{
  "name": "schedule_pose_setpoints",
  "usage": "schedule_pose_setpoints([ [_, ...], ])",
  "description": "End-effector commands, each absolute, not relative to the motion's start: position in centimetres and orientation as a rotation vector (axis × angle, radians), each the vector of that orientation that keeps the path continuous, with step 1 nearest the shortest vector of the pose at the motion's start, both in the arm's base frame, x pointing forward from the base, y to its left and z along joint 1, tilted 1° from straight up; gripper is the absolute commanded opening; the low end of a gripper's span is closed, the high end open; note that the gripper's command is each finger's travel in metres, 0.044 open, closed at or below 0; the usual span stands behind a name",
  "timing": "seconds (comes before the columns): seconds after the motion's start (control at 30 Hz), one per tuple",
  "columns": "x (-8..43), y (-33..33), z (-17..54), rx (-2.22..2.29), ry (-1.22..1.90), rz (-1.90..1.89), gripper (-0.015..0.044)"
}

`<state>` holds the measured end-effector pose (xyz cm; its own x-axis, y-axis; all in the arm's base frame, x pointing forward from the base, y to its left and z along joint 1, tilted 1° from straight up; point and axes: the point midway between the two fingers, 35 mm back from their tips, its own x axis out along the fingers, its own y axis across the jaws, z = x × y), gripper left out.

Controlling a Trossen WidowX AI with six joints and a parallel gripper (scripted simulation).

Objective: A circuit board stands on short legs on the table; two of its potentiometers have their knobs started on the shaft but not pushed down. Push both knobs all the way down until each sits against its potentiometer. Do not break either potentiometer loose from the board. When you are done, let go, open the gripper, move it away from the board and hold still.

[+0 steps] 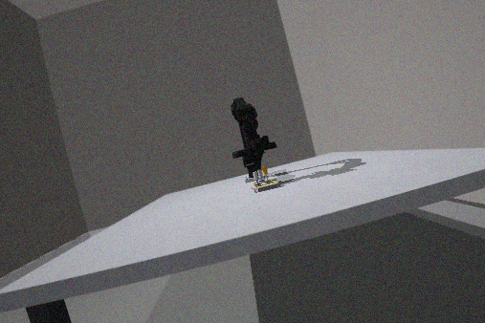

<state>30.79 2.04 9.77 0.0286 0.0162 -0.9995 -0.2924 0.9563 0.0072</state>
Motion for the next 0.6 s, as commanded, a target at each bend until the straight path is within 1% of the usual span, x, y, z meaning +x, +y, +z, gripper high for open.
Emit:
schedule_pose_setpoints([
  [0.0, 30.81, 2.00, 9.78, -0.222, 1.528, 0.235, 0.0000],
  [0.57, 30.81, 2.01, 9.54, -0.222, 1.528, 0.235, 0.0000],
])
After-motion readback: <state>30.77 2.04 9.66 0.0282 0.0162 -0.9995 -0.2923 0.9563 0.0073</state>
